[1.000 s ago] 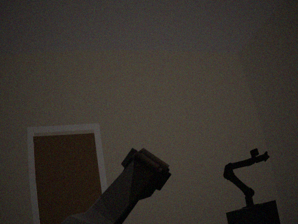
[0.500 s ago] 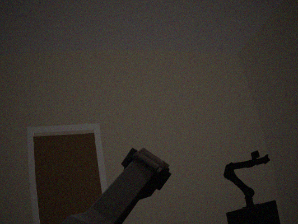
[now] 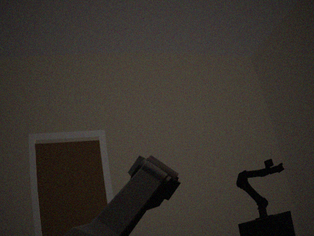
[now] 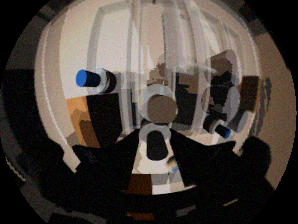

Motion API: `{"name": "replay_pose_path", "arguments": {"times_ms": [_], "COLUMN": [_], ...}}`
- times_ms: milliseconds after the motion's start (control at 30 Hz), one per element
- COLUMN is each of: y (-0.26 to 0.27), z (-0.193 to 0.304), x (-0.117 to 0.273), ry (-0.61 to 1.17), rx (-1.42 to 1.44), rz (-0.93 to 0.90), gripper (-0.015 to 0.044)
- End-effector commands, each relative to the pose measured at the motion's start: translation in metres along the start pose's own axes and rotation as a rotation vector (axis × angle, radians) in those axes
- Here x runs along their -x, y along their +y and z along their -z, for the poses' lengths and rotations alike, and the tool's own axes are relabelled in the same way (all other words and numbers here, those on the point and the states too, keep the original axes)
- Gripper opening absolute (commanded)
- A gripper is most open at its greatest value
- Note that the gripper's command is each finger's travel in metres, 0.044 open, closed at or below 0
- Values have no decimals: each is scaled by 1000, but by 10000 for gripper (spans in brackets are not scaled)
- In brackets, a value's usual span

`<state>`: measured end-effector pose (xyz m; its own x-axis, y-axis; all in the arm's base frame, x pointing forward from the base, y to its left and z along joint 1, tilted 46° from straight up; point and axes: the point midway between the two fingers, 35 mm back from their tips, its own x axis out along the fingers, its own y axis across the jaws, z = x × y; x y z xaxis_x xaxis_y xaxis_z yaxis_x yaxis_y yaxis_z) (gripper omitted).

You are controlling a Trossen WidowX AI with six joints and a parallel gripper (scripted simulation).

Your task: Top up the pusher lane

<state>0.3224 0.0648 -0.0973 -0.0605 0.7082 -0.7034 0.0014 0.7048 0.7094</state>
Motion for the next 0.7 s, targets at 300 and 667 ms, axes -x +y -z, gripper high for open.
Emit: {"name": "replay_pose_path", "arguments": {"times_ms": [300, 667], "y": [0, 0], "z": [2, 3], "x": [0, 0], "ry": [-7, -7], "rx": [4, 4], "rz": [-4, -4], "gripper": [0, 0]}}
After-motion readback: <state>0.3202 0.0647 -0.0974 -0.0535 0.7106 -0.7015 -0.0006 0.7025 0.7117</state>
